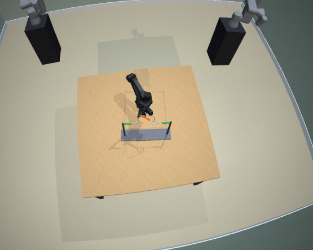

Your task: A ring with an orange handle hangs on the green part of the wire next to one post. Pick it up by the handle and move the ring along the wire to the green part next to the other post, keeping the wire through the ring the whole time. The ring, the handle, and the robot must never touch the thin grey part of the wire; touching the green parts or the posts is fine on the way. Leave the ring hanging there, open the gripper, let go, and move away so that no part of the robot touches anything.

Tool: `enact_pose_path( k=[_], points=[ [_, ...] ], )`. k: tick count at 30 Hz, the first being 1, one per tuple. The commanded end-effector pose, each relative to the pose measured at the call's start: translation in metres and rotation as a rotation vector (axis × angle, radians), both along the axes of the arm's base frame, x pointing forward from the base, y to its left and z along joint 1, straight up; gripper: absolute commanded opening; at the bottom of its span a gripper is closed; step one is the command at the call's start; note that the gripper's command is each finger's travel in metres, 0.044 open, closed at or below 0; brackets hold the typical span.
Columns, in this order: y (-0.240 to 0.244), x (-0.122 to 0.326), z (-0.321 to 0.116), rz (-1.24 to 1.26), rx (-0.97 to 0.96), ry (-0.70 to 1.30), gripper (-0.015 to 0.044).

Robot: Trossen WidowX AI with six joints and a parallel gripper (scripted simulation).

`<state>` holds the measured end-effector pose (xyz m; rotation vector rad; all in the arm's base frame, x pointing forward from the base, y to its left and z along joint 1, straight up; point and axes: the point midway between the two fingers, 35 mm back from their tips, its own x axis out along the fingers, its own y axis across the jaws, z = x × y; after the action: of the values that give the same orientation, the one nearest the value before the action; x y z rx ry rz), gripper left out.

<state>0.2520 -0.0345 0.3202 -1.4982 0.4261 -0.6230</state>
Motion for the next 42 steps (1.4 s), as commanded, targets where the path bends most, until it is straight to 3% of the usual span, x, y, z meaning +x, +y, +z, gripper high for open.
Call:
enact_pose_path(
  k=[1,21,42],
  points=[
    [0.001,-0.001,-0.014,-0.002,0.089,-0.009,-0.0150],
    [0.018,0.011,-0.078,0.088,0.536,-0.082,-0.0150],
    [0.075,0.018,-0.129,0.091,1.049,-0.158,-0.0150]
  ],
)
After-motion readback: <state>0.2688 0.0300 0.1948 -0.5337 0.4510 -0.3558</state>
